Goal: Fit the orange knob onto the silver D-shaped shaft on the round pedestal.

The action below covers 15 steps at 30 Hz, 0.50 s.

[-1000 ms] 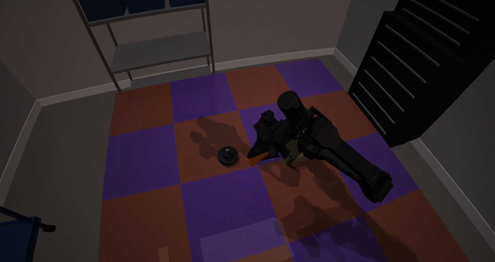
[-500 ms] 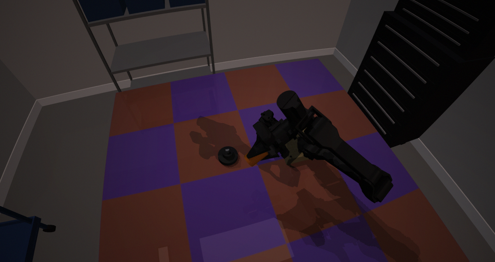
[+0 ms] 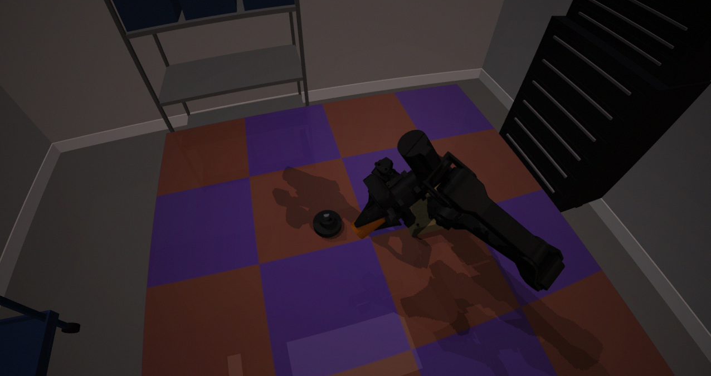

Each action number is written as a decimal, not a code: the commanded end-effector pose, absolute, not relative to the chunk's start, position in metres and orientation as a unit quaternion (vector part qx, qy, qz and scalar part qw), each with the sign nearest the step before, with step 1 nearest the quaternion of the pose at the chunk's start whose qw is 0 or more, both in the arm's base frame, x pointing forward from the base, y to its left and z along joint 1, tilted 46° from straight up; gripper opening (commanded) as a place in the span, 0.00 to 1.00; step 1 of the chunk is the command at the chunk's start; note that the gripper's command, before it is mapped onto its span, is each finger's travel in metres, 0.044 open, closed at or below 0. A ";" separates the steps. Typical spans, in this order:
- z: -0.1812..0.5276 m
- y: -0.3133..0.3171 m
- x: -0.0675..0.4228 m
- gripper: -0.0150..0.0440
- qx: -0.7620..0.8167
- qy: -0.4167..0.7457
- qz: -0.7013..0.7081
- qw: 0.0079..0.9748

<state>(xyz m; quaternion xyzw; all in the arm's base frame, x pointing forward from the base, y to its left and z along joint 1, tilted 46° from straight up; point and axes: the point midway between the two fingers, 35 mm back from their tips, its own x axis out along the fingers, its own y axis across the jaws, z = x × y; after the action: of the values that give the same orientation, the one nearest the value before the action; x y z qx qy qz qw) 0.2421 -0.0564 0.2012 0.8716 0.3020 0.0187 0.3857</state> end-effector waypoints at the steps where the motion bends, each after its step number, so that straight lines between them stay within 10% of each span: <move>1: 0.201 -0.056 0.242 0.25 0.871 0.299 0.020 0.388; 15: 0.189 -0.040 0.248 0.25 0.842 0.373 -0.014 0.389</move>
<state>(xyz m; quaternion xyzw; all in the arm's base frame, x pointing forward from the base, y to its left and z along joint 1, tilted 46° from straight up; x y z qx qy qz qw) 0.2456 -0.0421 0.1904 0.8517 0.3551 -0.0044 0.3854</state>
